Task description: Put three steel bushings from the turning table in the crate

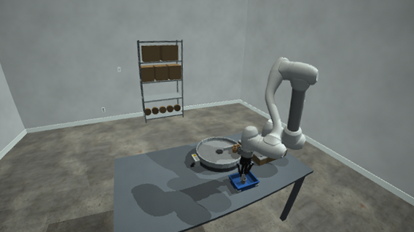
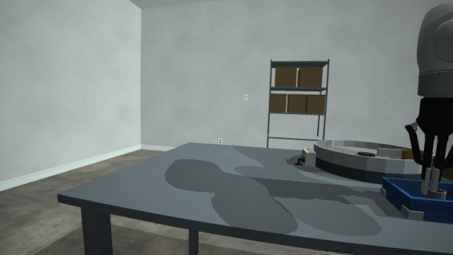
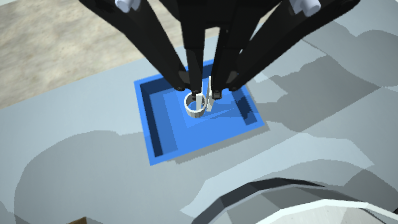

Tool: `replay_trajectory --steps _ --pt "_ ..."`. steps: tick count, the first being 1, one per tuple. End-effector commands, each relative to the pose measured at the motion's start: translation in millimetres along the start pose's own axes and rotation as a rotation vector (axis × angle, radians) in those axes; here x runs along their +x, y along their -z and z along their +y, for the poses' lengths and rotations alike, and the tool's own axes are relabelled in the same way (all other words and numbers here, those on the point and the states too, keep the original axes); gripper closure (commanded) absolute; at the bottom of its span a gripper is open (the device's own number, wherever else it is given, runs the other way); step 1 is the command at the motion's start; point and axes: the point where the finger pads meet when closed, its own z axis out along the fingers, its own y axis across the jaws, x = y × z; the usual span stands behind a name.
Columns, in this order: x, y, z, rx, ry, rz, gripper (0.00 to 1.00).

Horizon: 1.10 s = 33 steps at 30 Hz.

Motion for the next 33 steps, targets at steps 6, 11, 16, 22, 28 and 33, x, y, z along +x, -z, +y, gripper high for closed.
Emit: replay_trajectory --steps 6,11,16,22,28,33 --pt "-0.4 -3.2 -0.4 0.003 -0.004 -0.001 1.00" --pt "-0.4 -3.2 -0.4 0.003 -0.004 -0.001 1.00" --pt "-0.4 -3.2 -0.4 0.003 -0.004 -0.001 1.00" --pt "-0.4 -3.2 -0.4 0.003 -0.004 -0.001 1.00" --pt "-0.4 -4.2 -0.5 0.003 -0.004 -0.001 1.00" --pt "-0.3 -5.9 -0.7 0.003 -0.004 -0.001 1.00"
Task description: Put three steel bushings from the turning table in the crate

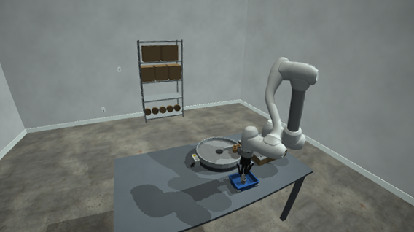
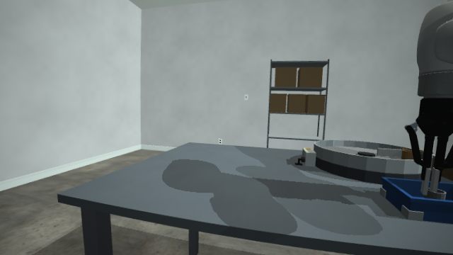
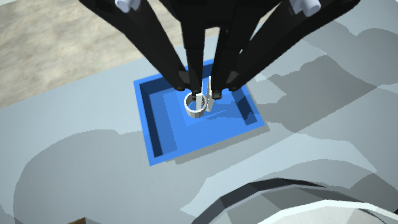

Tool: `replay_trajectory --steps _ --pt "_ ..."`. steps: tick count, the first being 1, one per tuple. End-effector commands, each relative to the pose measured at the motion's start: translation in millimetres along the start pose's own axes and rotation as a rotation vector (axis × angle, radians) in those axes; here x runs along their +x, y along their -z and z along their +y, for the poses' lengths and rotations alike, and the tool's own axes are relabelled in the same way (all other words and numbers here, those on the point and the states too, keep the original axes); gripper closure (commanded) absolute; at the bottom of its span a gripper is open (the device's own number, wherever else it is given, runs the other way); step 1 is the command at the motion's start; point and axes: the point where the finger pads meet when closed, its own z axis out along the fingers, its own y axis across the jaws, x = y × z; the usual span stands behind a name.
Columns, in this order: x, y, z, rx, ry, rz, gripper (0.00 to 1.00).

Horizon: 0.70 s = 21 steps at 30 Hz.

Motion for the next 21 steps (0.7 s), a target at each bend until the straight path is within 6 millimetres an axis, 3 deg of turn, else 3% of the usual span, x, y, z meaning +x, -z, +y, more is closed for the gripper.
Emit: replay_trajectory --steps 1,21 --pt "-0.1 -5.1 -0.6 0.002 -0.004 0.000 1.00" --pt "0.1 -7.5 -0.8 0.002 -0.004 0.000 1.00"
